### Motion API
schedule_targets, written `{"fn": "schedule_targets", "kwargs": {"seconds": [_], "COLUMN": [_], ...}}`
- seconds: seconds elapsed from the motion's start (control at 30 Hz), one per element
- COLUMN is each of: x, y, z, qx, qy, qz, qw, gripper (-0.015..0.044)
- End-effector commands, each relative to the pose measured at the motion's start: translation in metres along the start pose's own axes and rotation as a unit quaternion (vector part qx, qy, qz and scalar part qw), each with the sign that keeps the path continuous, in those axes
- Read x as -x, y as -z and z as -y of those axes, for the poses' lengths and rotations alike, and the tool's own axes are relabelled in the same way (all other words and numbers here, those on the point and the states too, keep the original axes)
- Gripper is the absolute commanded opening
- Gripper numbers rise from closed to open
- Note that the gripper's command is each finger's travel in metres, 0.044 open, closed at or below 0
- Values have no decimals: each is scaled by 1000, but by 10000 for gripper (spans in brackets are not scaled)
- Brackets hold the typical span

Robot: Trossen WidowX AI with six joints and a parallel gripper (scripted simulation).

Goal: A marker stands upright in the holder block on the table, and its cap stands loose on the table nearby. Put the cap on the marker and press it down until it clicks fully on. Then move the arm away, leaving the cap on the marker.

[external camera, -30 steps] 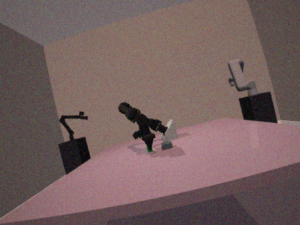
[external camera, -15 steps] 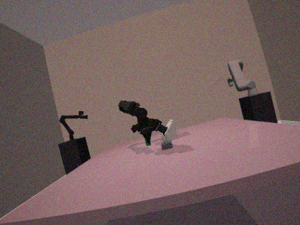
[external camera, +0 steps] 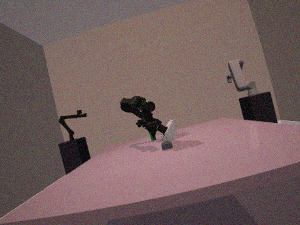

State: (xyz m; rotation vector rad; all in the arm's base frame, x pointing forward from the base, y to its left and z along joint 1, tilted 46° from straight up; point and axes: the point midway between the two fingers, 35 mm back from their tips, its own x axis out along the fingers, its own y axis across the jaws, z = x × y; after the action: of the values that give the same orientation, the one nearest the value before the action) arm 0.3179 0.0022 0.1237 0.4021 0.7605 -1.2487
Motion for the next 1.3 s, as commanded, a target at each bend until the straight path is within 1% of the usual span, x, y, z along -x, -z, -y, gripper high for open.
{"fn": "schedule_targets", "kwargs": {"seconds": [0.0,0.63,1.07,1.27], "x": [6,31,25,16], "y": [18,79,80,80], "z": [2,17,18,17], "qx": [1,1,1,1], "qy": [1,5,5,5], "qz": [-3,2,3,3], "qw": [1000,1000,1000,1000], "gripper": [0,0,0,0]}}
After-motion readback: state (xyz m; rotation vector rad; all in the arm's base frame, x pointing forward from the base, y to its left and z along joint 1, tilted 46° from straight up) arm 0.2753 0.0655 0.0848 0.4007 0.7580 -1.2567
